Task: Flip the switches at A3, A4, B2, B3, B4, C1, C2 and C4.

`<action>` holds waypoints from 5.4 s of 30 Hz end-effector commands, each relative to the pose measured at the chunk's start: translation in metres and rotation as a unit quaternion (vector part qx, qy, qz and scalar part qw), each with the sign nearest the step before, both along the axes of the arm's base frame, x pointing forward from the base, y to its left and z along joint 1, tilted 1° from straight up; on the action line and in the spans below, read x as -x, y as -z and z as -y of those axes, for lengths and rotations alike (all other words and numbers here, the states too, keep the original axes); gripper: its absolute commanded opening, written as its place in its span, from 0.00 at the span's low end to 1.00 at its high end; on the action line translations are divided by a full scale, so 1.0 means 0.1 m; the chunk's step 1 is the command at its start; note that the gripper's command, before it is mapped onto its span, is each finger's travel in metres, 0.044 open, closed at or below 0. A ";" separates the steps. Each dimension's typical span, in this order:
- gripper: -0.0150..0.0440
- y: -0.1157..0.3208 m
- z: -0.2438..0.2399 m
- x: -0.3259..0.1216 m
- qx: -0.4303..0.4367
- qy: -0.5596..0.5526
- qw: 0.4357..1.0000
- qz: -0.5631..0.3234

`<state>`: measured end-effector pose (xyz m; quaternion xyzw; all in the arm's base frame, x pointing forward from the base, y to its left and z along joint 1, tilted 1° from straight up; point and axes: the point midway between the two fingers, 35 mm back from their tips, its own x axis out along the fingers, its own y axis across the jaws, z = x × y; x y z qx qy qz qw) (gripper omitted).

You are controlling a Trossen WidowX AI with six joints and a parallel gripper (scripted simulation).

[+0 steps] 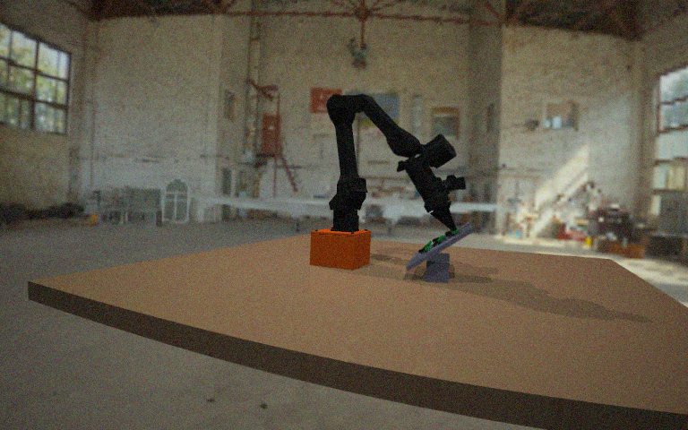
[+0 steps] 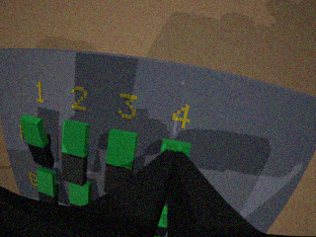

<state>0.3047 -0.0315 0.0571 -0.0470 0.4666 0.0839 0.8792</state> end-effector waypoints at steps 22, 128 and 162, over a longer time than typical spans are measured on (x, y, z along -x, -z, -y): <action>0.25 -0.17 -0.35 0.95 -0.004 0.002 1.000 0.007; 0.25 0.37 -0.42 0.59 -0.006 0.002 1.000 0.021; 0.25 0.00 -0.16 0.55 0.000 0.002 1.000 -0.004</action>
